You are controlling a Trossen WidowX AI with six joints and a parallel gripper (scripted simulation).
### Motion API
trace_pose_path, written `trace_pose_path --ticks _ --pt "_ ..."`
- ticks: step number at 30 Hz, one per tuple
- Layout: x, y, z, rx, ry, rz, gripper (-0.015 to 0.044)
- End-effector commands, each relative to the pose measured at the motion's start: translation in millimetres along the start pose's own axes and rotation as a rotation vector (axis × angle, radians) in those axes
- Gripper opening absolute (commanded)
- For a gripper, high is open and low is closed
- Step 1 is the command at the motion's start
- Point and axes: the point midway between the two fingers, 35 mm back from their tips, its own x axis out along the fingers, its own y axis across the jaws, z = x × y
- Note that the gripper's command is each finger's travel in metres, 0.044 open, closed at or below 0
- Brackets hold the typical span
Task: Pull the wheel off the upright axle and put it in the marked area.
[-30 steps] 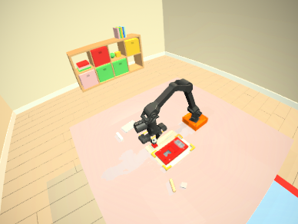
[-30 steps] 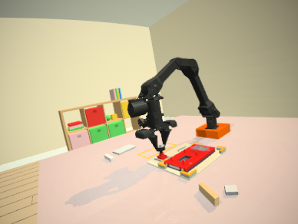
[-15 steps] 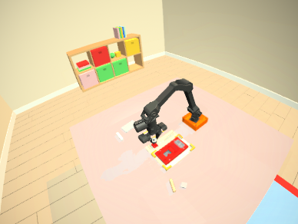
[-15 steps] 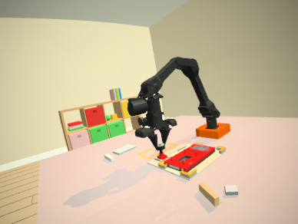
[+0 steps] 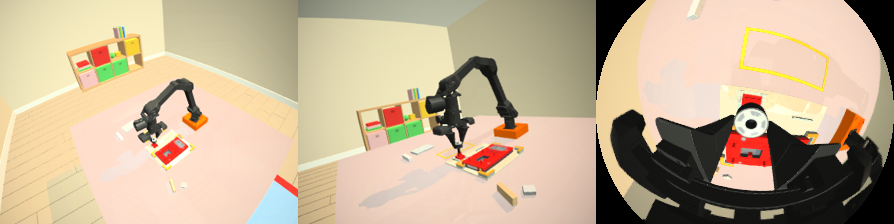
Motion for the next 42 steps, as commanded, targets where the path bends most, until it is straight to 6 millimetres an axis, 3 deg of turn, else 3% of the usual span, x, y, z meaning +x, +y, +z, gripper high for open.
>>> trace_pose_path --ticks 1,21,30,32,36,42 --pt "-1.6 -0.2 0.2 0.003 -0.002 0.0 0.0" --pt "-8.7 -0.3 0.1 0.004 -0.003 0.002 0.0" --pt "-43.2 -1.7 -0.6 0.004 -0.003 0.003 0.0" --pt "-34.5 -1.8 -0.3 0.0 0.0 -0.003 0.0" --pt "-35.6 -6.1 11.7 0.002 -0.001 -0.001 0.0" --pt "-38.6 -21.3 45.4 0.005 -0.006 0.006 0.0"
